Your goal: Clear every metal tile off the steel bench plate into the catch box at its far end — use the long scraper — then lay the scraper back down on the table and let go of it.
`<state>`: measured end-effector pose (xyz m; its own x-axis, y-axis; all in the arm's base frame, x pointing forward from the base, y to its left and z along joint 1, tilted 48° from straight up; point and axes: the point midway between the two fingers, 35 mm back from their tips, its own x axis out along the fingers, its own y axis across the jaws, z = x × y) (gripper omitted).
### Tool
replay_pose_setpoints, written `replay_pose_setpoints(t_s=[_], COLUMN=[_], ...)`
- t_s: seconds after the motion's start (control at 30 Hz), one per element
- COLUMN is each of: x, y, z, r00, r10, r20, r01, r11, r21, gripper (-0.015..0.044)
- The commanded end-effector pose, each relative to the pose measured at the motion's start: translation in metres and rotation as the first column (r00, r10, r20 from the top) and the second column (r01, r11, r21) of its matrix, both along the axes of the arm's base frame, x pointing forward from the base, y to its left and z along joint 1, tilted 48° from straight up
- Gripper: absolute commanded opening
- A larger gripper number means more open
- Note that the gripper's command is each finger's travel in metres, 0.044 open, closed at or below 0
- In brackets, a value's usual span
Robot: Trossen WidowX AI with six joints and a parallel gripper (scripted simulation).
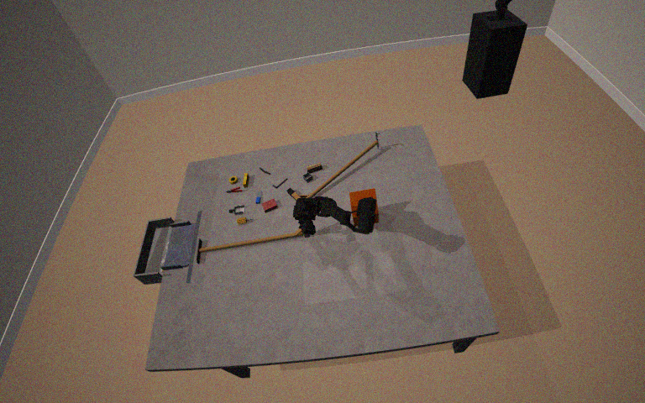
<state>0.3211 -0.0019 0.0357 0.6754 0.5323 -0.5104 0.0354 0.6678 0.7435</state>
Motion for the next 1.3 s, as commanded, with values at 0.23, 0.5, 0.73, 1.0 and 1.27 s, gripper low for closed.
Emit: replay_pose_setpoints(t_s=[0.23,0.5,0.73,1.0,1.27], x=[-0.003,-0.007,-0.01,-0.01,0.0], y=[-0.01,-0.016,-0.021,-0.024,-0.027], z=[-0.009,-0.018,-0.025,-0.028,-0.029], r00=[1.0,1.0,1.0,1.0,1.0], r10=[-0.01,-0.015,-0.019,-0.022,-0.024], r20=[-0.001,-0.008,-0.013,-0.015,-0.015], r01=[0.01,0.015,0.019,0.022,0.024], r11=[1.0,1.0,1.0,1.0,1.0], r21=[-0.004,-0.003,-0.002,-0.002,-0.003], gripper=[0.0,0.0,0.0,0.0,0.0])
